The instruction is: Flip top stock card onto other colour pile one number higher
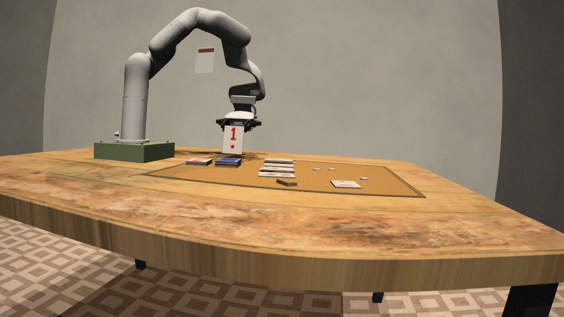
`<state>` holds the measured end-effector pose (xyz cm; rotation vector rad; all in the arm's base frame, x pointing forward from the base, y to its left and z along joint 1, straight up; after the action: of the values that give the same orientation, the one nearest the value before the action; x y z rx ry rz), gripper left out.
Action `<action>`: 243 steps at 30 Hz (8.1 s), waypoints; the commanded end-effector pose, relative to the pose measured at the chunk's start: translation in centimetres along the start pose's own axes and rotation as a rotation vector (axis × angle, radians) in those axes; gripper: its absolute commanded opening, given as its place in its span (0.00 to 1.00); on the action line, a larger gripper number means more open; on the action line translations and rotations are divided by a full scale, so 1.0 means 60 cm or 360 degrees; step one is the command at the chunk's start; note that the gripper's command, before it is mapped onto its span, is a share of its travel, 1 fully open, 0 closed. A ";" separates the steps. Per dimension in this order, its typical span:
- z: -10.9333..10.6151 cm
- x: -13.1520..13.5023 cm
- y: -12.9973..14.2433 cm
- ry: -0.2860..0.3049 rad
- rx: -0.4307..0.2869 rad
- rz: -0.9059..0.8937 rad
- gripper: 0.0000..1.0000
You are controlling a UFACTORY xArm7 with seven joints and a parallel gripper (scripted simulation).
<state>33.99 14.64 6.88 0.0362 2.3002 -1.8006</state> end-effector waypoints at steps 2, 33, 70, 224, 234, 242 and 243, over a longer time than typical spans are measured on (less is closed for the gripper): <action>-0.001 -0.001 0.000 -0.0003 0.0014 0.0005 0.74; -0.001 -0.001 0.001 -0.0004 0.0018 0.0005 0.74; 0.015 0.006 0.041 -0.0004 0.0018 0.0005 0.74; -0.046 0.014 0.081 0.0033 -0.0166 0.0005 0.74; -0.047 0.013 0.076 0.0075 -0.0376 0.0005 0.74; -0.047 0.012 0.072 0.0107 -0.0534 0.0005 0.74; -0.047 0.012 0.071 0.0113 -0.0562 0.0005 0.74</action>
<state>33.40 18.32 3.05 0.0433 2.5841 -1.4590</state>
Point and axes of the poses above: the point where the finger pads meet when closed, its own z axis out along the fingers, its own x axis across the jaws, y = z × x, the point moved 3 cm from there along -z, back along the fingers, and after that the axes turned 12 degrees about z, right-handed, at the moved point
